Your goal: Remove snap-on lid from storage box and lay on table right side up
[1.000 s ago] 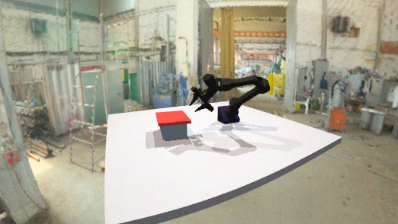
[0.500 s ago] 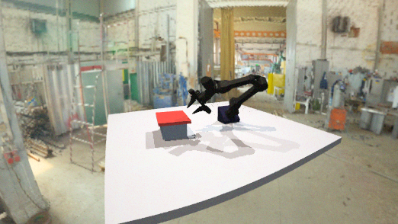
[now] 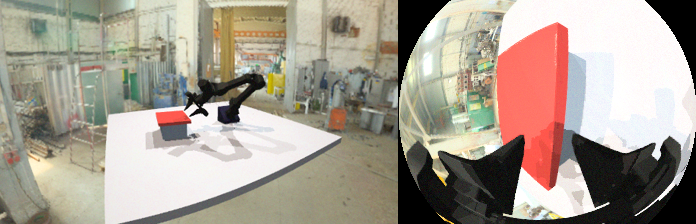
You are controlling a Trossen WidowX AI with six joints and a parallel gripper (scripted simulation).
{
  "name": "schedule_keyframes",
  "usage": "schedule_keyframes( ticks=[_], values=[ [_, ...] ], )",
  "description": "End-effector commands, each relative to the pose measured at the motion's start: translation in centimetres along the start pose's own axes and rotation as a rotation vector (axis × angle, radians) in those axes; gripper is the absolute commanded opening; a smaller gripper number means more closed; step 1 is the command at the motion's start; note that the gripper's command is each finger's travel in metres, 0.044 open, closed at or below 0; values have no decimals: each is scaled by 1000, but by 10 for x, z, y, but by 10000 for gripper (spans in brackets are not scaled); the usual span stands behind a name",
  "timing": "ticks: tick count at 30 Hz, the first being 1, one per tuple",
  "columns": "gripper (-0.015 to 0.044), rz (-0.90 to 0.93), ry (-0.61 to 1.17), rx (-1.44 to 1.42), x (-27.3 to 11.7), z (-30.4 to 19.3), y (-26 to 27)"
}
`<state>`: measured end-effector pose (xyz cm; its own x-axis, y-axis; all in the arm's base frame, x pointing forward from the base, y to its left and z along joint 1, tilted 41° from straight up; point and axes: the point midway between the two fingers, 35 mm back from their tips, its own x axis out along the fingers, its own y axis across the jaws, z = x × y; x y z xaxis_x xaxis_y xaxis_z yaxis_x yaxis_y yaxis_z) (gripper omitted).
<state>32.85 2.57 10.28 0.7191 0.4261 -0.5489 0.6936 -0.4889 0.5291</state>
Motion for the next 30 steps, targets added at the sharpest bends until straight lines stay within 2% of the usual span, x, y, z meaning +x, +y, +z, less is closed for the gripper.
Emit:
schedule_keyframes(
  ticks=[1, 13, 16, 26, 30],
  values=[
    [235, -3, -4, 7, 8, 1, -2],
    [235, 0, -1, 8, 25, 0, -4],
    [156, 0, -1, 8, 25, 0, -4],
    [90, 0, -1, 8, 25, 0, -4],
    [0, 0, -1, 8, 25, 0, -4]
  ],
)
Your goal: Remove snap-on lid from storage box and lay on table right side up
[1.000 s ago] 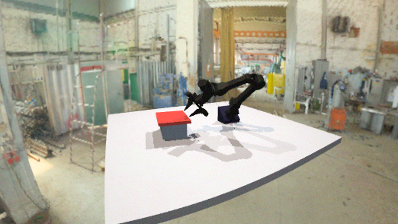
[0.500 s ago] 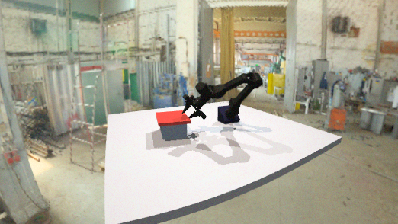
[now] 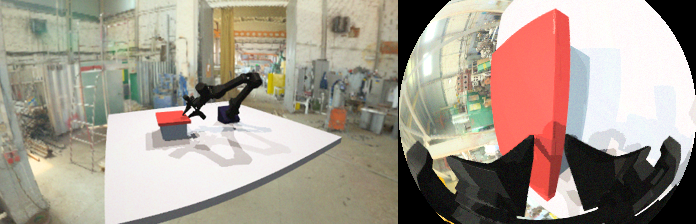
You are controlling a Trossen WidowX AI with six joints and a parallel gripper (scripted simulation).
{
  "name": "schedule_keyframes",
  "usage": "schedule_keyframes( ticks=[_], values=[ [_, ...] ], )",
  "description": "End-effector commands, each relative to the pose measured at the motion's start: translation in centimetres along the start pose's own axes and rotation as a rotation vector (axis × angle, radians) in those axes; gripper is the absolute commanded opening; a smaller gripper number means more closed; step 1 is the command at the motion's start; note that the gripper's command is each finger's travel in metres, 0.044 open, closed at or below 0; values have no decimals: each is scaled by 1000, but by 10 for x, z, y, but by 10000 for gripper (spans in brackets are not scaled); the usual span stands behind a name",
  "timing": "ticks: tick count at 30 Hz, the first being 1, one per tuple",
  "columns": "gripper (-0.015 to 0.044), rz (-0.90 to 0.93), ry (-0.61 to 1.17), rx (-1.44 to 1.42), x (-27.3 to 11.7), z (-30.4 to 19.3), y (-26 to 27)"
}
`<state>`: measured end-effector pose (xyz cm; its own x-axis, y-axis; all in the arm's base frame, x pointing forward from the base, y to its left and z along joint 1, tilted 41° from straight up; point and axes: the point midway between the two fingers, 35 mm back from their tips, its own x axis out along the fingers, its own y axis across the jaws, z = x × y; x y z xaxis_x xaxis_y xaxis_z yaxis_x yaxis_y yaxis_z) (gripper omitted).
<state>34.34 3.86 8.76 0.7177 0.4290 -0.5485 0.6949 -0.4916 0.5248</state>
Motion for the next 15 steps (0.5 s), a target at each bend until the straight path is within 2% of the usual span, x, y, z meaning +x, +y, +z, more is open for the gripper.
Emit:
schedule_keyframes(
  ticks=[1, 15],
  values=[
    [0, 2, -4, 4, 1, 1, 0],
    [0, 0, 0, 0, -2, 0, 2]
  ],
)
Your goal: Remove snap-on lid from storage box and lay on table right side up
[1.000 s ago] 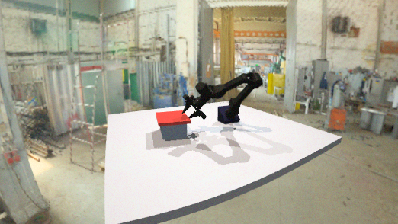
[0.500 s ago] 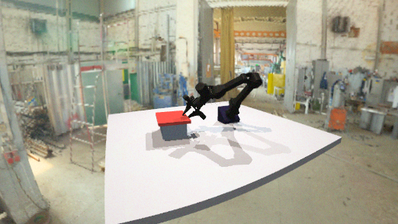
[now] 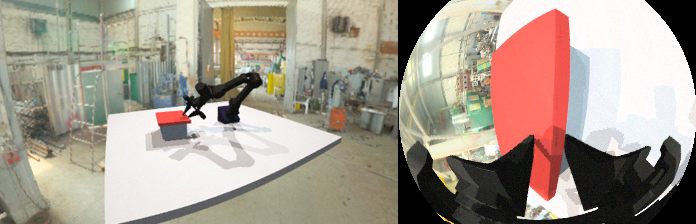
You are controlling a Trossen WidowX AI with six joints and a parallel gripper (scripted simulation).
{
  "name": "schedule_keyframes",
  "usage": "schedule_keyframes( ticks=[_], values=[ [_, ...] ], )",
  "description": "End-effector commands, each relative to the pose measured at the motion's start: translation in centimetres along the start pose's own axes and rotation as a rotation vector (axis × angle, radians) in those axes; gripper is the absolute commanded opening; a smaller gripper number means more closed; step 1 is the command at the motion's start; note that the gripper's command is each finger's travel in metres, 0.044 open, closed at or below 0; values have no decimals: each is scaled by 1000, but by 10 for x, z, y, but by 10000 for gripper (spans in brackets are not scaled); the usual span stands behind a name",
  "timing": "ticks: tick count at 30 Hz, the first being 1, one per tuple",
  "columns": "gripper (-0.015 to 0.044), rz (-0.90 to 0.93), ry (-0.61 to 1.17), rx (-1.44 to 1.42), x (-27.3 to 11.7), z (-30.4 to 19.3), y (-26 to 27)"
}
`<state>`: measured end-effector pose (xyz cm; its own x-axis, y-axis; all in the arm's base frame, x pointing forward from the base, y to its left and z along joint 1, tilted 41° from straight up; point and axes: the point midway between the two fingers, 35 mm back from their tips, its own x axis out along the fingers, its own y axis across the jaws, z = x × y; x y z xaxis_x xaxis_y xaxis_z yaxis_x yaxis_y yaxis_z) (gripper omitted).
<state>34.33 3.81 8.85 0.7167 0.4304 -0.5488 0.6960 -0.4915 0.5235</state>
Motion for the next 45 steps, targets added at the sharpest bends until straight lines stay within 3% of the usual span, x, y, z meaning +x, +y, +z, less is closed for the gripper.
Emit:
schedule_keyframes(
  ticks=[1, 45],
  values=[
    [0, 2, -1, -1, -1, 0, 1],
    [0, 1, -1, -1, -8, 0, 7]
  ],
)
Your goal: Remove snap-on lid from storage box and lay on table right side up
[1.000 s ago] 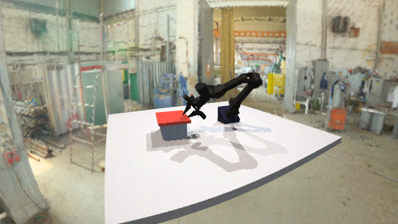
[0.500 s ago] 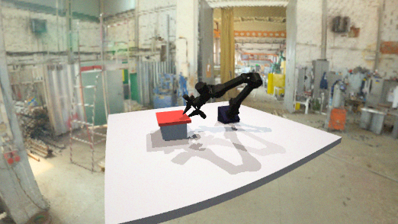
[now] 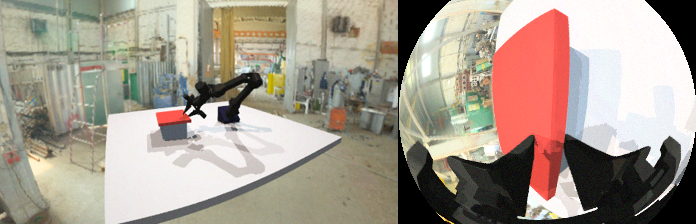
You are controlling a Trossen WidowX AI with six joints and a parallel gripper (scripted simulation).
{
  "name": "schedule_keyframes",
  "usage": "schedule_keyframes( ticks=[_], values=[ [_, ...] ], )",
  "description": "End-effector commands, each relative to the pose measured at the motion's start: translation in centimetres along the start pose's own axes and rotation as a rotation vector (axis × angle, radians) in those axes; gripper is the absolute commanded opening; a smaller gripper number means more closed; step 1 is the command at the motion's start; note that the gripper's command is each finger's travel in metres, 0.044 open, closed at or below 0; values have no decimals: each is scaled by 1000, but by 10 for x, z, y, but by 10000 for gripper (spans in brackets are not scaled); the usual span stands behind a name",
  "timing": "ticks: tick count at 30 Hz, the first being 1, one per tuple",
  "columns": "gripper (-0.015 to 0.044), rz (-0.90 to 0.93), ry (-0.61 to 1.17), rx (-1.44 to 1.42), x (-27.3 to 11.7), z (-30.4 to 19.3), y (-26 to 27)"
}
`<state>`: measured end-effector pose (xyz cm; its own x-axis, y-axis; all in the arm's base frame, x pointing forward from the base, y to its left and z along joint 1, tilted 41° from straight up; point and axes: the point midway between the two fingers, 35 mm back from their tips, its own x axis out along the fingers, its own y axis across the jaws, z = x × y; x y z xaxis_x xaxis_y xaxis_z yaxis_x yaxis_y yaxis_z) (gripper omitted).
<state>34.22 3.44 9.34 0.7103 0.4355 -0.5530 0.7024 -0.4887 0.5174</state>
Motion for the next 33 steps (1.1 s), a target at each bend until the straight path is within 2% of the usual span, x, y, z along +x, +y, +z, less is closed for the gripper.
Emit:
schedule_keyframes(
  ticks=[1, 33],
  values=[
    [0, 11, -2, -2, -3, 1, 4],
    [0, 9, -2, 0, -5, 1, 7]
  ],
)
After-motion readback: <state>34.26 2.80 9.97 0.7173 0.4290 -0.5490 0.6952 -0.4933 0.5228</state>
